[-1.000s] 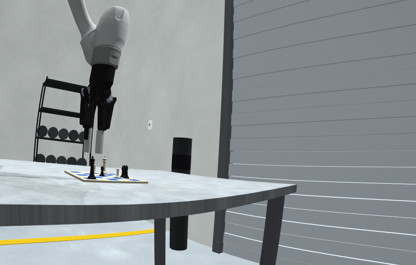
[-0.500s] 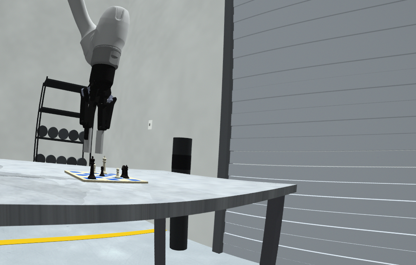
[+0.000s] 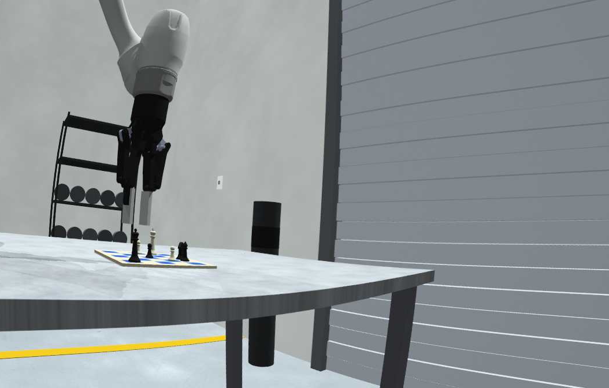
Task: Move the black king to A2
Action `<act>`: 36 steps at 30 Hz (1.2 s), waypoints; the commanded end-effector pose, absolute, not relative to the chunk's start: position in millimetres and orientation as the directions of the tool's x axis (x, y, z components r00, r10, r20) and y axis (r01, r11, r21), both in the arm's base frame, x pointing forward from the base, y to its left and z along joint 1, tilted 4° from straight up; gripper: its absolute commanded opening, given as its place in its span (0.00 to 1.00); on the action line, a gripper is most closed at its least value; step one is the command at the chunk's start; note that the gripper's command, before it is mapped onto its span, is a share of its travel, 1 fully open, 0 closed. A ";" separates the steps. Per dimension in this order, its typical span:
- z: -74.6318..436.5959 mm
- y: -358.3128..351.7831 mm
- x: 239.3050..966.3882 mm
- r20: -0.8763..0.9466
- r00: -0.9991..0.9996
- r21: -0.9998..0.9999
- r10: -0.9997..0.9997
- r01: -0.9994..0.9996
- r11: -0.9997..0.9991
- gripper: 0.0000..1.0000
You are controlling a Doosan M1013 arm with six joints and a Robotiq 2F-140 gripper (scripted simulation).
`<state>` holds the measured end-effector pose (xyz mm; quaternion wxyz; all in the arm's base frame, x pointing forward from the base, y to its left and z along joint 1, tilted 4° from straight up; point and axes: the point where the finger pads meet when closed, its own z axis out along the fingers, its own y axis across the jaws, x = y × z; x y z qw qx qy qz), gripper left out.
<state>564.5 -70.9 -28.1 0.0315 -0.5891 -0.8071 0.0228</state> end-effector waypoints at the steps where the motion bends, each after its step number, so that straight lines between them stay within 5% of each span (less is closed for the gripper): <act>1: -30.0 -70.8 564.3 0.024 -0.304 -0.074 0.952 0.950 0.305 0.25; 36: -70.9 -70.8 561.2 0.024 -0.304 -0.074 0.952 0.950 0.305 0.25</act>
